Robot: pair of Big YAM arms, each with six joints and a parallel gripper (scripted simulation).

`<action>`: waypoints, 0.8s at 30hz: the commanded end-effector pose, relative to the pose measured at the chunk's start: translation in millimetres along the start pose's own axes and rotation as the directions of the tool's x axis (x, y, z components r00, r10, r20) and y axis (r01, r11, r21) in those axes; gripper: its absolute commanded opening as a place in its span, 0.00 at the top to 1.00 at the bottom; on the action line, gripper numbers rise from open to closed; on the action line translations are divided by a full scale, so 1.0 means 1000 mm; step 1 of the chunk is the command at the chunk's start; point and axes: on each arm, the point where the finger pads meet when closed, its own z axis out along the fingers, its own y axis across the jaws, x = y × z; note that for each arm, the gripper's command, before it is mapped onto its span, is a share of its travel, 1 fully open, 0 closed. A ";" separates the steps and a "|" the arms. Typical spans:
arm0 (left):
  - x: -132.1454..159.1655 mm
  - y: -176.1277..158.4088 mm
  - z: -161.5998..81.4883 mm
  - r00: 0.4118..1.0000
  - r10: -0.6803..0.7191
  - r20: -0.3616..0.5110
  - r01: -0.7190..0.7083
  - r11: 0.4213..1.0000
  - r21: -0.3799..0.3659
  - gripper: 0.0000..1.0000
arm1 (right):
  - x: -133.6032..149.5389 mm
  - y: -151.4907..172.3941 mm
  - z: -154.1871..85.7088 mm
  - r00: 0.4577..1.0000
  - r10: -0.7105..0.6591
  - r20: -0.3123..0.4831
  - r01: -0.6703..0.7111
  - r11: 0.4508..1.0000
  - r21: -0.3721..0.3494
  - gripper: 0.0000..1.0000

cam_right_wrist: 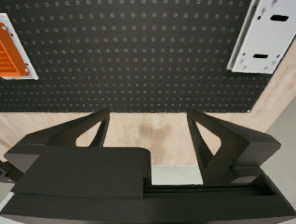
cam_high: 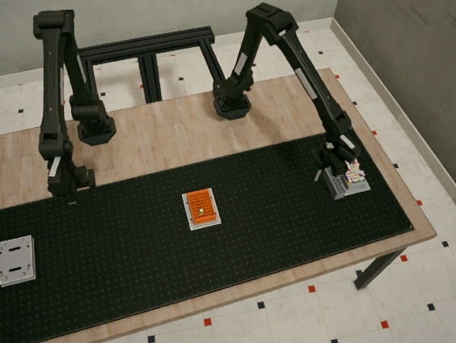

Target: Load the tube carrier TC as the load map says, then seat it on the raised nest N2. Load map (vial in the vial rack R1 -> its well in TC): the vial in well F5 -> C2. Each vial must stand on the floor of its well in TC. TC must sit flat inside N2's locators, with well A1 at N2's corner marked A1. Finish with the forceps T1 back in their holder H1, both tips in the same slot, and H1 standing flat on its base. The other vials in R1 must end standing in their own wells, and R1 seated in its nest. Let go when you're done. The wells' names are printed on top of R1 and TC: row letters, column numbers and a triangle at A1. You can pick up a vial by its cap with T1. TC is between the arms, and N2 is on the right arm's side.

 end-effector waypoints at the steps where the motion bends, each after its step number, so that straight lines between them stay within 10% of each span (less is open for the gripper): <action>1: -0.017 0.022 -0.014 0.999 0.003 0.032 -0.003 1.000 -0.018 0.93 | -0.001 0.000 0.000 1.000 -0.008 -0.014 0.008 1.000 -0.004 0.00; 24: -0.016 0.054 -0.014 1.000 0.003 0.030 -0.003 1.000 -0.018 0.93 | -0.001 0.000 0.000 1.000 -0.008 -0.014 0.008 1.000 -0.004 0.00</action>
